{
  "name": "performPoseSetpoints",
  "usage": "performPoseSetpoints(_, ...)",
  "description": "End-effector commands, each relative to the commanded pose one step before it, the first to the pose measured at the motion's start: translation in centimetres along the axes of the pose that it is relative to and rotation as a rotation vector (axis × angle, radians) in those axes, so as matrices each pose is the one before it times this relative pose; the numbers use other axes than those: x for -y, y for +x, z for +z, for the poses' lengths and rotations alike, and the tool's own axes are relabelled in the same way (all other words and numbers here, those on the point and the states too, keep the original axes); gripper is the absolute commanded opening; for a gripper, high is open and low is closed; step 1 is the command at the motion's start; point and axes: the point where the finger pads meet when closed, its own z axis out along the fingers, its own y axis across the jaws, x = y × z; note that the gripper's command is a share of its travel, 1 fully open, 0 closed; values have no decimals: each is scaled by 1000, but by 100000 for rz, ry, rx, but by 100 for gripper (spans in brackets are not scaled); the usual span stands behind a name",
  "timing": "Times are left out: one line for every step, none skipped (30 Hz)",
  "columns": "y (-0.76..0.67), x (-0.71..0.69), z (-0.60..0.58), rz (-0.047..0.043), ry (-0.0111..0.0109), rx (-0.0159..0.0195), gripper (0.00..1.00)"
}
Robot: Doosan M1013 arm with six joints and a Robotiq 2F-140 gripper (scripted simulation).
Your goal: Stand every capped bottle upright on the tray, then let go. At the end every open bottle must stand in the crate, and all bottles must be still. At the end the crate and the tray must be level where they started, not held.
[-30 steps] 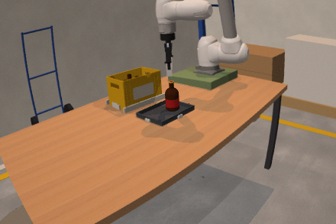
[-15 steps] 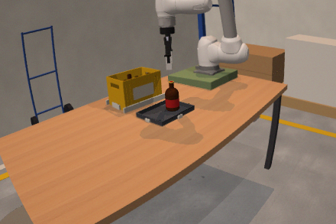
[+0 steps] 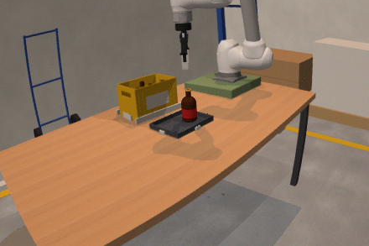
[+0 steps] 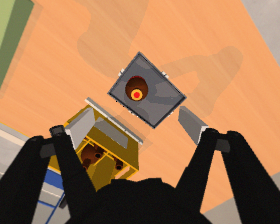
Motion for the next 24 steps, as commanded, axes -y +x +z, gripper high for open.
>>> performPoseSetpoints(1,3,-549,-3,-4,-14,100)
performPoseSetpoints(0,0,-206,0,1,0,100)
performPoseSetpoints(0,0,-206,0,1,0,100)
performPoseSetpoints(0,0,-206,0,1,0,100)
performPoseSetpoints(0,0,-206,0,1,0,100)
performPoseSetpoints(0,0,-206,0,1,0,100)
performPoseSetpoints(0,0,0,0,0,0,100)
performPoseSetpoints(0,0,0,0,0,0,100)
performPoseSetpoints(1,-1,49,2,-10,1,100)
performPoseSetpoints(0,0,0,0,0,0,100)
performPoseSetpoints(0,0,0,0,0,0,100)
performPoseSetpoints(0,0,0,0,0,0,100)
performPoseSetpoints(0,0,0,0,0,0,100)
performPoseSetpoints(0,0,0,0,0,0,100)
performPoseSetpoints(0,0,0,0,0,0,100)
performPoseSetpoints(0,0,0,0,0,0,100)
performPoseSetpoints(0,0,0,0,0,0,100)
performPoseSetpoints(0,0,0,0,0,0,100)
performPoseSetpoints(0,0,0,0,0,0,100)
performPoseSetpoints(0,0,0,0,0,0,100)
performPoseSetpoints(0,0,0,0,0,0,100)
performPoseSetpoints(0,0,0,0,0,0,100)
performPoseSetpoints(0,0,0,0,0,0,100)
performPoseSetpoints(0,0,0,0,0,0,100)
